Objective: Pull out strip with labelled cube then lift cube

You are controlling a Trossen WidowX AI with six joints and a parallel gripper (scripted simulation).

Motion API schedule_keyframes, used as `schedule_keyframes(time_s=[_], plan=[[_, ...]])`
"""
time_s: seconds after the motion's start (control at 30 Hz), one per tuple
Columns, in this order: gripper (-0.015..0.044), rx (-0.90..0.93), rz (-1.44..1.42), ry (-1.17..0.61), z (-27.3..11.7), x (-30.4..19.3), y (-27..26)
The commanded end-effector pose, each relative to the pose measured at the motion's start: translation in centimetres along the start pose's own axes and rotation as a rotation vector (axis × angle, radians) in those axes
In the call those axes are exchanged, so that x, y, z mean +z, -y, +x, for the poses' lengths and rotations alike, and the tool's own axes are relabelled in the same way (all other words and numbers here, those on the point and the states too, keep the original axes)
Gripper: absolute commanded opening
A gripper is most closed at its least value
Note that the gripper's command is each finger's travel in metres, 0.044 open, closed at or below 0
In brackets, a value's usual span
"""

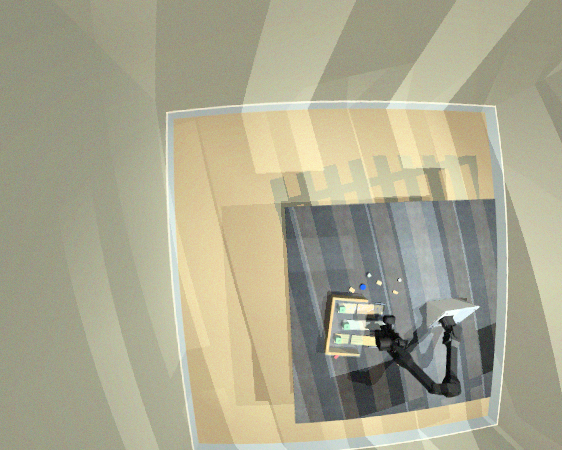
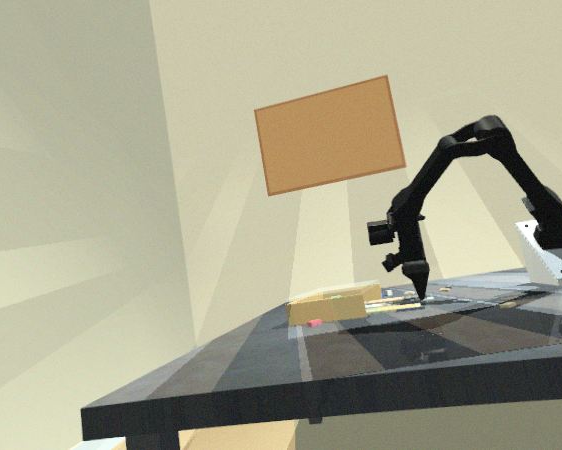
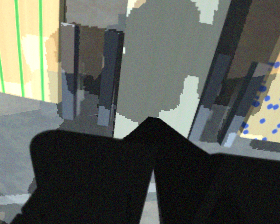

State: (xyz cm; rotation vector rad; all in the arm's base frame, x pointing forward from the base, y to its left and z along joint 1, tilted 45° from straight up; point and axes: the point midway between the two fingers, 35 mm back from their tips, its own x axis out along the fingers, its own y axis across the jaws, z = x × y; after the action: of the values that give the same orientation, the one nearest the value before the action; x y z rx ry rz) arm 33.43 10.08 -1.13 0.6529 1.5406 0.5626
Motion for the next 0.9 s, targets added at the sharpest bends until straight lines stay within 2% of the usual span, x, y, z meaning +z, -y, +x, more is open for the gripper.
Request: schedule_keyframes(time_s=[0.0,0.87], plan=[[0.0,0.001,0.012,-0.013,0.3,-1.0,0.1],[0.0,0.001,0.014,-0.015,0.4,-5.0,0.0]])
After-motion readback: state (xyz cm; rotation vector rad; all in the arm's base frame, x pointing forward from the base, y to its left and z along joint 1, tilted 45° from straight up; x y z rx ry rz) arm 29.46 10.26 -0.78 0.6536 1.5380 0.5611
